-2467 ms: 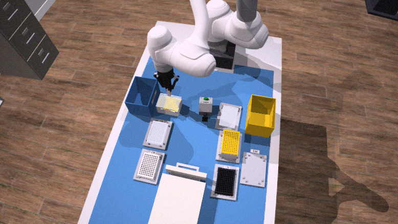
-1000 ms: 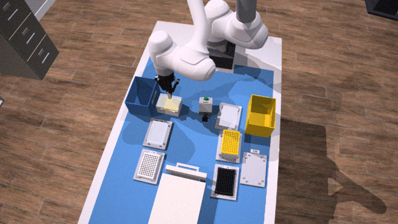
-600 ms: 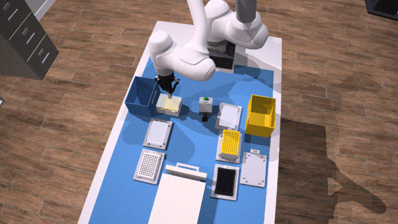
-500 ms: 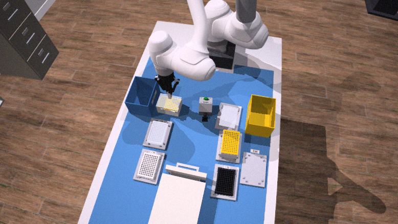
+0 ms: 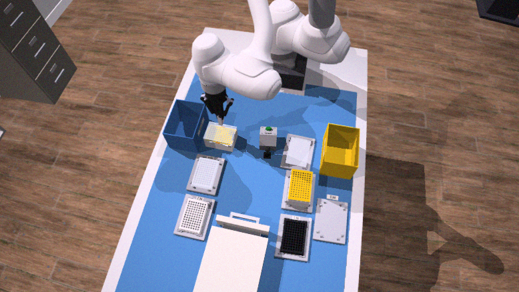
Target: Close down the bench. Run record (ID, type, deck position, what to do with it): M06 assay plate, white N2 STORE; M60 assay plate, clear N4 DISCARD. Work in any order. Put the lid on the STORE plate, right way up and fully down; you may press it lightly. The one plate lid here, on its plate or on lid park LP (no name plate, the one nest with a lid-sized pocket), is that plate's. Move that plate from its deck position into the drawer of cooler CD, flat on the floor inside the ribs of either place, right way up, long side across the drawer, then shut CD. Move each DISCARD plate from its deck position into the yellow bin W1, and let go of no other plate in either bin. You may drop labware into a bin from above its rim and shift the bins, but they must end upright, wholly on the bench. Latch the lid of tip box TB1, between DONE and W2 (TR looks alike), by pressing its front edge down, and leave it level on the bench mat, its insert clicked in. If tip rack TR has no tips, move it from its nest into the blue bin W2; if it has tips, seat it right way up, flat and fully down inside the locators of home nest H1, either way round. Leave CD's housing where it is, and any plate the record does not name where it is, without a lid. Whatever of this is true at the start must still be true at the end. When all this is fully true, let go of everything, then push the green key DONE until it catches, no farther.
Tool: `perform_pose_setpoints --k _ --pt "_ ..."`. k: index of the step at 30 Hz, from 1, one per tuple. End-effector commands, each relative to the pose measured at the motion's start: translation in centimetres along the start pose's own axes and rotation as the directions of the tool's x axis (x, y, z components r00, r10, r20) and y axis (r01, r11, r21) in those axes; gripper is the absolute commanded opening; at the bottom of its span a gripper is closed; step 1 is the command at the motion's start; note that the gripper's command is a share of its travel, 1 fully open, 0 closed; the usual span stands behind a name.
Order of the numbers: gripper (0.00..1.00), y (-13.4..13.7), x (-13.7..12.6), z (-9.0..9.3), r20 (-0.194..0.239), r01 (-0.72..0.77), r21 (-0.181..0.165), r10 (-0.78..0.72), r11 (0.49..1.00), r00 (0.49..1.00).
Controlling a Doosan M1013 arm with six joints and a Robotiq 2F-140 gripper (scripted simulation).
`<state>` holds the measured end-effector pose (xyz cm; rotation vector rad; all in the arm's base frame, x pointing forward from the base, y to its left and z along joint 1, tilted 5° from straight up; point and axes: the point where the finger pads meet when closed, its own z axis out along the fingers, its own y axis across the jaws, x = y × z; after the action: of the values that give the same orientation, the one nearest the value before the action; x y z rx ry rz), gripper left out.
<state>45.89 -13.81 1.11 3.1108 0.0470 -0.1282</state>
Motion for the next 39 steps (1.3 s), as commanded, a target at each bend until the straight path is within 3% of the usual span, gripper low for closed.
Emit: perform_pose_setpoints --k 1,28,39 --pt "0.0 0.0 0.0 -0.4 0.0 0.0 0.0 0.0 1.0 1.0" --pt "0.0 0.0 0.0 -5.3 0.0 0.0 0.0 0.0 1.0 1.0" --pt "0.0 0.0 0.0 -5.3 0.0 0.0 0.0 0.0 1.0 1.0"
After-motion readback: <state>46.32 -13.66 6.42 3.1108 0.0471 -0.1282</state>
